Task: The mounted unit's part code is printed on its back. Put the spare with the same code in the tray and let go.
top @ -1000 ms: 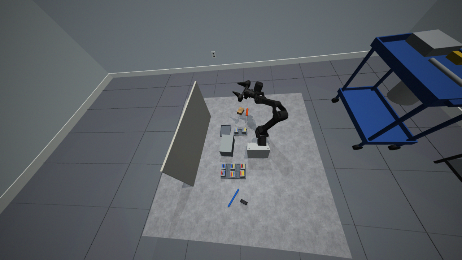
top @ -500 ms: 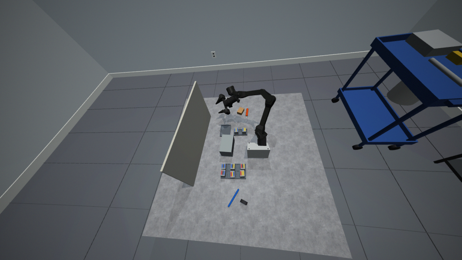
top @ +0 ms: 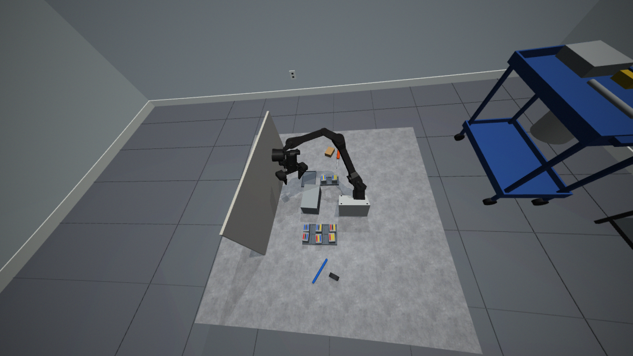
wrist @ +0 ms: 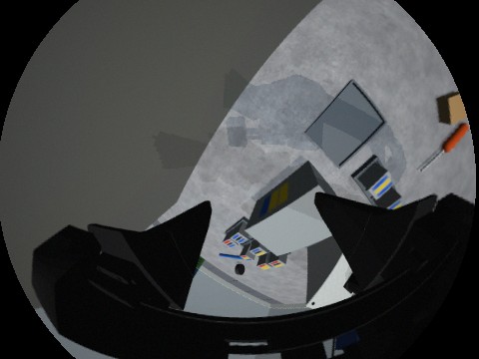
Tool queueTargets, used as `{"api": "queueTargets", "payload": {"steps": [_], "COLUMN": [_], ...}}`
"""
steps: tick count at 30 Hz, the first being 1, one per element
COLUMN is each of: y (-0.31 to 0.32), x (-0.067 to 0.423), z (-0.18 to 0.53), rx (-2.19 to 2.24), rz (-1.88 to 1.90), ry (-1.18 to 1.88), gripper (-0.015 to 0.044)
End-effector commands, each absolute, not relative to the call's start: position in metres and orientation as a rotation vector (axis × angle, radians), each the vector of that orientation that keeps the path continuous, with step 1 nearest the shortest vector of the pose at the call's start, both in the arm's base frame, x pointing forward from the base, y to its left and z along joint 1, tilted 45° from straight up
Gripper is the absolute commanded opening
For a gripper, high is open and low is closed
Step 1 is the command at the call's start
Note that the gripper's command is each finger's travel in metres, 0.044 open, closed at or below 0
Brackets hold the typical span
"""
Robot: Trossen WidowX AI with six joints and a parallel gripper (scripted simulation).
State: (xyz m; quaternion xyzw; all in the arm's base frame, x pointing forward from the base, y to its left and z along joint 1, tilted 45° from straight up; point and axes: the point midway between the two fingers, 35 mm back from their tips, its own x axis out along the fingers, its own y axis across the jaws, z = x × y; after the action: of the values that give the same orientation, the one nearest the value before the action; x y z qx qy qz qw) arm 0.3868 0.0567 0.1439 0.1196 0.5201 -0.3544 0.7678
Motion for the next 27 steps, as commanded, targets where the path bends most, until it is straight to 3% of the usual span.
{"api": "queueTargets", "payload": {"steps": [1,5,27], "y": [0.095,0.123,0.080], "x": [0.375,0.366,0.374], "z": [0.129,0.120,0.078], "rx": [-0.223,-0.604,-0.611], "rz": [-0.668,-0.575,-0.597], "ry": [1.250,1.307,1.406], "gripper": [0.0440,0.0440,0.0440]}}
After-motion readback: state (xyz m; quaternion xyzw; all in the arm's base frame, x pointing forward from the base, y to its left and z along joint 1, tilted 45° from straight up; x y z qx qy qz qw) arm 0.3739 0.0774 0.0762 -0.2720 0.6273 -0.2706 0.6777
